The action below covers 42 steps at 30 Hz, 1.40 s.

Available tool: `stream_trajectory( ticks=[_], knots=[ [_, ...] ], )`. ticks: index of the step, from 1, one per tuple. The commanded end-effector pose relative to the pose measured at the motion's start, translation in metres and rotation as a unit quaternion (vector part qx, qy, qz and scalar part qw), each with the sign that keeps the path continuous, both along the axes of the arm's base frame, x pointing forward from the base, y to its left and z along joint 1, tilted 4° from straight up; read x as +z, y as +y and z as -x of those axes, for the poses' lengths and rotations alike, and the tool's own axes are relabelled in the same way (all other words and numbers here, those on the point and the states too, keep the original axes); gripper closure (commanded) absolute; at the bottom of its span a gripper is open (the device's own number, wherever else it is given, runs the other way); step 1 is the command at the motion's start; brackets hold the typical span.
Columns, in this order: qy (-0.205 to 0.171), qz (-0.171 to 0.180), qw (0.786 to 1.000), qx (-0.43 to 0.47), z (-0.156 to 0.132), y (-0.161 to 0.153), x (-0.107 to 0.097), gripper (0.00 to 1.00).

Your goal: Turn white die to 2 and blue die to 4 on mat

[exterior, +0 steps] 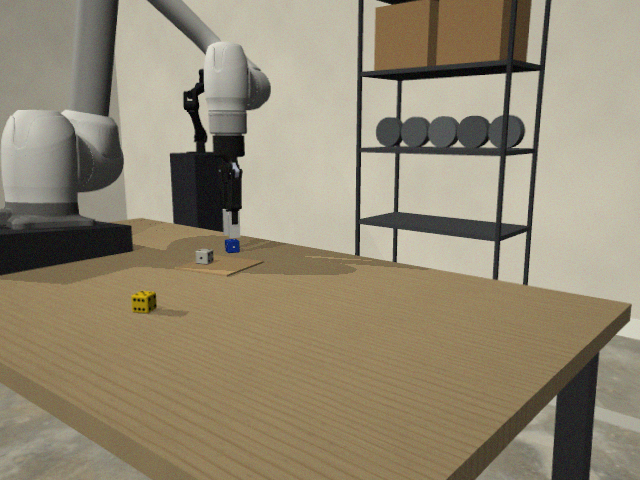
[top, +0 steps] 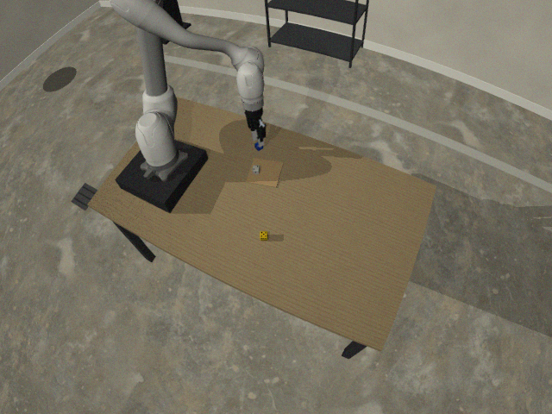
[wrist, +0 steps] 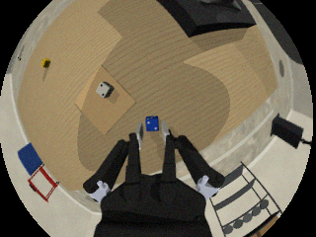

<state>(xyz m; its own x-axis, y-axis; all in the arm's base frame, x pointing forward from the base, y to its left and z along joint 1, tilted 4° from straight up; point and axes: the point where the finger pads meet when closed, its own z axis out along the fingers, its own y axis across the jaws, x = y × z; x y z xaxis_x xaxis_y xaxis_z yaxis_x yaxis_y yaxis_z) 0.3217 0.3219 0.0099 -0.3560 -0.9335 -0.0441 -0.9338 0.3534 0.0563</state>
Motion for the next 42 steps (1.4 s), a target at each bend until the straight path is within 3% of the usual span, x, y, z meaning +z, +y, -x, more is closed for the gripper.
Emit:
stream_trajectory(
  ticks=[1,26,42],
  knots=[
    [0.002,-0.001,1.0,-0.002,0.003,0.001,-0.001,0.65],
    [0.002,-0.001,1.0,-0.002,0.004,0.004,-0.033,0.65],
    [0.002,-0.001,1.0,-0.002,0.004,0.004,-0.035,0.65]
  ],
)
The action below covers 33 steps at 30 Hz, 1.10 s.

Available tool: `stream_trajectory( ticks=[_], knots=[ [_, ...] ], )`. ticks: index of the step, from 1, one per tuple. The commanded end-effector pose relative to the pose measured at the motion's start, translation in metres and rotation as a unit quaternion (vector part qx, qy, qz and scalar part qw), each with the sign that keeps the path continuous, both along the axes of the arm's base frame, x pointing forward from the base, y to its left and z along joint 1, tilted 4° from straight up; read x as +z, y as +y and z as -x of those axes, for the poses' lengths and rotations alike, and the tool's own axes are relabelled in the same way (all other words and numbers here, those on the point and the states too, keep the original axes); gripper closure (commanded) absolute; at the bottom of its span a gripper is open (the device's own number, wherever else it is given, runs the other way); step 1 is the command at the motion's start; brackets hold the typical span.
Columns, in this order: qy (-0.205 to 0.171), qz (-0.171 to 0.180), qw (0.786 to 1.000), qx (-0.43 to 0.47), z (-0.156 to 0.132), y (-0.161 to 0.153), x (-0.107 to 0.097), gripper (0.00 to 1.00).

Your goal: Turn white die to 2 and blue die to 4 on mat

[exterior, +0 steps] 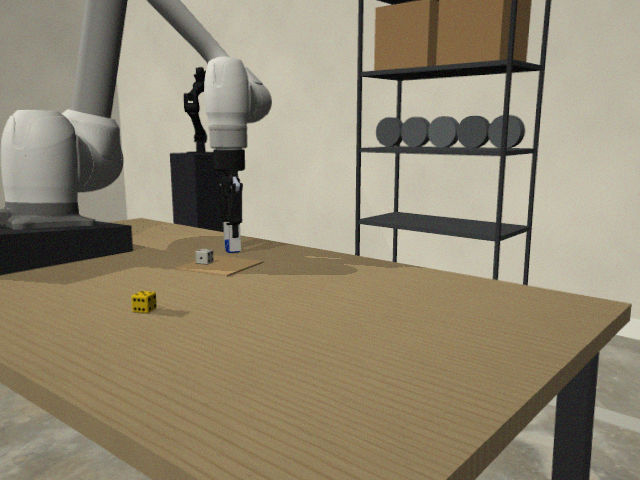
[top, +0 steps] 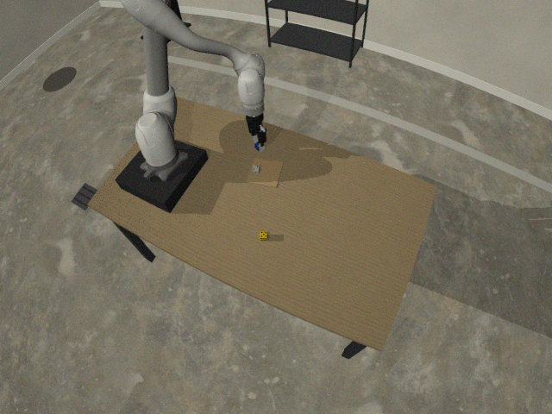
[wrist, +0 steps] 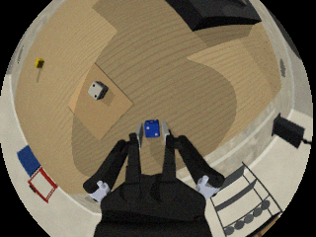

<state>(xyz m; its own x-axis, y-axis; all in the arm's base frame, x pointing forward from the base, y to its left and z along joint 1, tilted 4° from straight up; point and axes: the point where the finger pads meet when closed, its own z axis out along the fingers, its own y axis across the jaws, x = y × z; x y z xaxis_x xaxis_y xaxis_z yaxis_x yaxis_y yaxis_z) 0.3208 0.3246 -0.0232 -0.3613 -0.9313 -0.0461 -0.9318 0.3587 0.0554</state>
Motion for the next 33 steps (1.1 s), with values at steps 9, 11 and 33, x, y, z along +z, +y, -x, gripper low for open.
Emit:
stream_trajectory(
  ticks=[9,11,33],
  knots=[
    [0.003,-0.001,1.0,0.001,0.0033,0.001,-0.0022,0.65],
    [0.003,-0.001,1.0,0.001,0.0033,0.001,-0.0022,0.65],
    [0.003,-0.001,1.0,0.001,0.0033,0.001,-0.0022,0.76]
  ],
)
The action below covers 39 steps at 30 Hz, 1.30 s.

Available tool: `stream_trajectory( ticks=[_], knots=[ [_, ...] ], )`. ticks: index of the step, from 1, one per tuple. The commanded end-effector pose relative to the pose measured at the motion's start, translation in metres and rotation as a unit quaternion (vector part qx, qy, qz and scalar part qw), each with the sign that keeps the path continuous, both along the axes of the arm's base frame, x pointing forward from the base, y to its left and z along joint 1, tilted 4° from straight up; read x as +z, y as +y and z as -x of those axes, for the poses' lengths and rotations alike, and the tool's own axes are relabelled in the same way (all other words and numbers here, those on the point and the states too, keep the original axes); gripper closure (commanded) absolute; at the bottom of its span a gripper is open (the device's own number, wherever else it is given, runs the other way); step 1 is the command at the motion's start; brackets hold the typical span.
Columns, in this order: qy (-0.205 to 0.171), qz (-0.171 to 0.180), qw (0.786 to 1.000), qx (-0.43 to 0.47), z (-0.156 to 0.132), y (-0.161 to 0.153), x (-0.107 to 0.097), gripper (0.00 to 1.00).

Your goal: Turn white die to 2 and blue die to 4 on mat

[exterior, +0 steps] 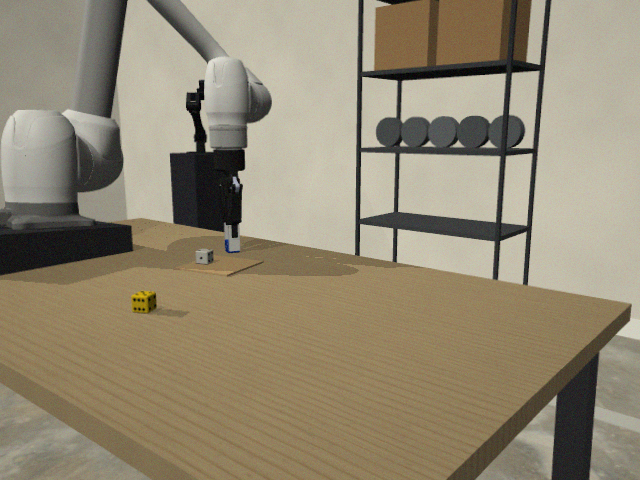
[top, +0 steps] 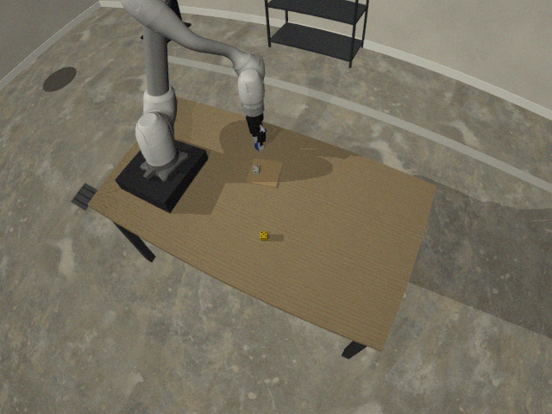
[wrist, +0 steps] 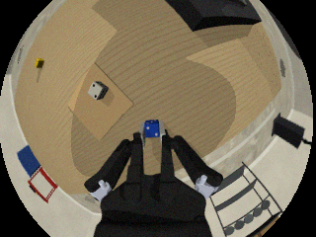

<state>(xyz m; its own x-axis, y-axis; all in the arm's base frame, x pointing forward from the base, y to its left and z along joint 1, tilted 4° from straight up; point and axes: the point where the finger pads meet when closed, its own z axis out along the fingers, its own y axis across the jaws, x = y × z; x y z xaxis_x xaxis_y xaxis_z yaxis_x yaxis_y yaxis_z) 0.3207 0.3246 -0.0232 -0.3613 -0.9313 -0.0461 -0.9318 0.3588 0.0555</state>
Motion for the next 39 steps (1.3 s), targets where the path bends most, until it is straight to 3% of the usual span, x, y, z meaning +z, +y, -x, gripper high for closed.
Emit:
stream_trajectory(
  ticks=[1,30,34,39],
  knots=[
    [0.003,-0.001,1.0,0.001,0.003,0.001,-0.002,0.76],
    [0.003,-0.001,1.0,0.001,0.003,0.001,-0.001,0.76],
    [0.003,-0.001,1.0,0.001,0.003,0.0,0.011,0.76],
    [0.003,-0.001,1.0,0.001,0.001,-0.002,0.044,0.76]
  ],
)
